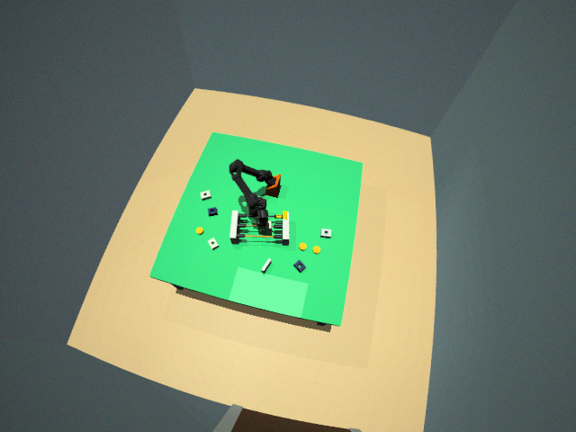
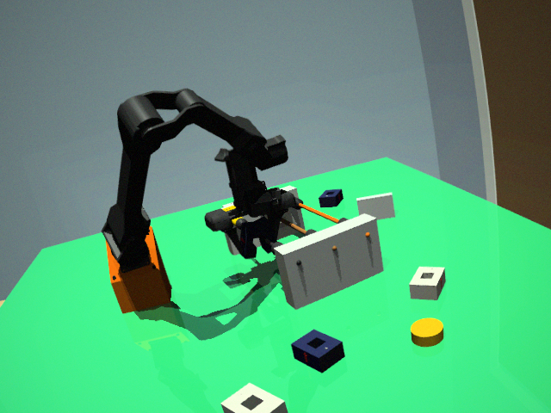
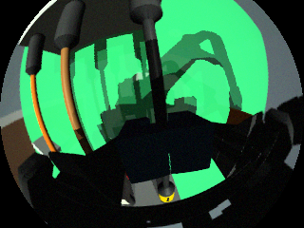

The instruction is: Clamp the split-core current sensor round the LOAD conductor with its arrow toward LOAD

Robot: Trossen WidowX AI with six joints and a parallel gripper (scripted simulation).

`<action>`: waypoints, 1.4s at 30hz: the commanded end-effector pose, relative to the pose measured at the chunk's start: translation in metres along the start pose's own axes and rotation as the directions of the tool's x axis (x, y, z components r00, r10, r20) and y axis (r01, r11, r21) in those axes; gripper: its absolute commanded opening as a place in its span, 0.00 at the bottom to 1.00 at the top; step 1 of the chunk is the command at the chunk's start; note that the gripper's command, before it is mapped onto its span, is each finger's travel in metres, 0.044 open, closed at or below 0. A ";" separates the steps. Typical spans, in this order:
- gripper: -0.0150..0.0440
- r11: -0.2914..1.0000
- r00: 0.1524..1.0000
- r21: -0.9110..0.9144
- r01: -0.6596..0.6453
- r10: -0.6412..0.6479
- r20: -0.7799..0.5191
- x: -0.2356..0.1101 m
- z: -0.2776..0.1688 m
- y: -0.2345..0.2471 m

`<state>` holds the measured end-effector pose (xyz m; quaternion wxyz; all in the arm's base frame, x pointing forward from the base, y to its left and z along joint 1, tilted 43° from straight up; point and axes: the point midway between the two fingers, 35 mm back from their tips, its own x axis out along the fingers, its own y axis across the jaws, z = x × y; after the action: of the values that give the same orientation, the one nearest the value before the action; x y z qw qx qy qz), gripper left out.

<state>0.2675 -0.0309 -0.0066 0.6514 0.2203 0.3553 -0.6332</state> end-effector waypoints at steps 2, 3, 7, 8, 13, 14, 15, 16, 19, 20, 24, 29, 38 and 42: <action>0.25 1.000 1.000 0.013 -0.017 0.017 0.013 -0.005 0.006 0.004; 0.25 1.000 1.000 0.000 0.000 0.000 0.000 0.000 0.000 0.000; 0.25 1.000 1.000 0.000 0.000 0.000 0.000 0.000 0.000 0.000; 0.25 1.000 1.000 0.000 0.000 0.000 0.000 0.000 0.000 0.000; 0.25 1.000 1.000 0.000 0.000 0.000 0.000 0.000 0.000 0.000; 0.25 1.000 1.000 0.000 0.000 0.000 0.000 0.000 0.000 0.000; 0.25 1.000 1.000 0.000 0.000 0.000 0.000 0.000 0.000 0.000; 0.25 1.000 1.000 0.000 0.000 0.000 0.000 0.000 0.000 0.000; 0.25 1.000 1.000 0.000 0.000 0.000 0.000 0.000 0.000 0.000; 0.25 1.000 1.000 0.000 0.000 0.000 0.000 0.000 0.000 0.000; 0.25 1.000 1.000 0.000 0.000 0.000 0.000 0.000 0.000 0.000; 0.25 1.000 1.000 0.000 0.000 0.000 0.000 0.000 0.000 0.000; 0.25 1.000 1.000 0.000 0.000 0.000 0.000 0.000 0.000 0.000; 0.25 1.000 1.000 0.000 0.000 0.000 0.000 0.000 0.000 0.000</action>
<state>0.2671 -0.0305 -0.0071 0.6501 0.2215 0.3571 -0.6331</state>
